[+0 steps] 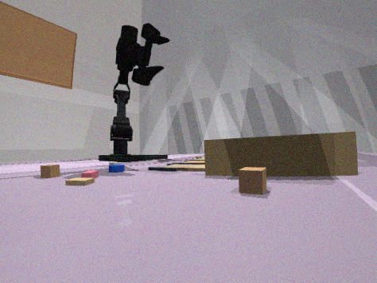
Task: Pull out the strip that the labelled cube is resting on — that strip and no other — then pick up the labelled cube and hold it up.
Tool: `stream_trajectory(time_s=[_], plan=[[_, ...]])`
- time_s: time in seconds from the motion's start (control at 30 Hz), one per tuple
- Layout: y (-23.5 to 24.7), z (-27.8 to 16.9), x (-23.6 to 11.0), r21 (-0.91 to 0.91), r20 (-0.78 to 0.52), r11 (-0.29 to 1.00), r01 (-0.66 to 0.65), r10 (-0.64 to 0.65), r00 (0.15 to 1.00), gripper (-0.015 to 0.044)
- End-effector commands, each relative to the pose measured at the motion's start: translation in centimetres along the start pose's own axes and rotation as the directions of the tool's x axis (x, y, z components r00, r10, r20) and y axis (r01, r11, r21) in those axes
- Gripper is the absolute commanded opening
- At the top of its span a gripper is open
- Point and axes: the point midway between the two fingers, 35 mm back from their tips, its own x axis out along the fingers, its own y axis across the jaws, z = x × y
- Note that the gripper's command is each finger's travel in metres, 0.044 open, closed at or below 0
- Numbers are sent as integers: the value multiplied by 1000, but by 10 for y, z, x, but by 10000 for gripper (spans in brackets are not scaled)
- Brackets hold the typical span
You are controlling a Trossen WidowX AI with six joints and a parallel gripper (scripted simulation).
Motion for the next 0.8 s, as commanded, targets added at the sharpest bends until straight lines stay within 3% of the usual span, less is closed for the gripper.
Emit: stream_trajectory(time_s=[0.0,0.37,0.77], plan=[[-58,-22,42,-726,31,668,161,-201,979,400],[-89,-46,59,-995,69,50,88,-305,950,400],[-90,-47,59,-996,70,31,83,-307,949,400]])
